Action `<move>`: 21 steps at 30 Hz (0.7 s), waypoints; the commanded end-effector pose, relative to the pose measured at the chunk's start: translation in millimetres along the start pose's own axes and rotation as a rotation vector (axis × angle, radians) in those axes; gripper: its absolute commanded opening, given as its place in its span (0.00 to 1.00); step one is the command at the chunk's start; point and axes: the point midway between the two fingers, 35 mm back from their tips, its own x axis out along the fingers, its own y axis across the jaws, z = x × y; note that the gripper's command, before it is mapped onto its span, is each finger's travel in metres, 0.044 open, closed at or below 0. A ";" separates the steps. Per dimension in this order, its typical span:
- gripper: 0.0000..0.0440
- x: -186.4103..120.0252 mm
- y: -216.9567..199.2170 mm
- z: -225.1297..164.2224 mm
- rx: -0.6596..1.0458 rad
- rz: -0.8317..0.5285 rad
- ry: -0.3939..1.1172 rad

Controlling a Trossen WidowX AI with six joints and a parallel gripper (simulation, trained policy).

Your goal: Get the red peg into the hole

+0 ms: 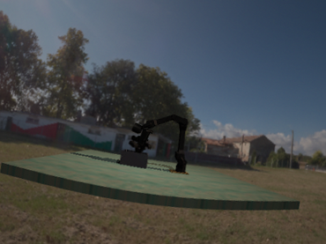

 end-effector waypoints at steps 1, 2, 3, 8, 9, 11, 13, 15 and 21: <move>0.00 8.7 0.1 -1.1 -0.048 0.013 0.024; 0.00 10.2 0.1 -1.7 -0.059 0.015 0.030; 0.01 11.7 0.1 -2.2 -0.069 0.017 0.036; 0.18 18.1 -0.9 -4.5 -0.108 0.023 0.067; 0.23 18.5 -1.2 -4.4 -0.112 0.024 0.073; 0.34 19.8 -1.5 -4.3 -0.117 0.025 0.084; 0.41 20.0 -2.7 -4.5 -0.130 0.025 0.098; 0.42 18.9 -5.0 -3.2 -0.153 0.020 0.106; 0.44 7.9 -1.4 12.7 -0.188 0.029 0.102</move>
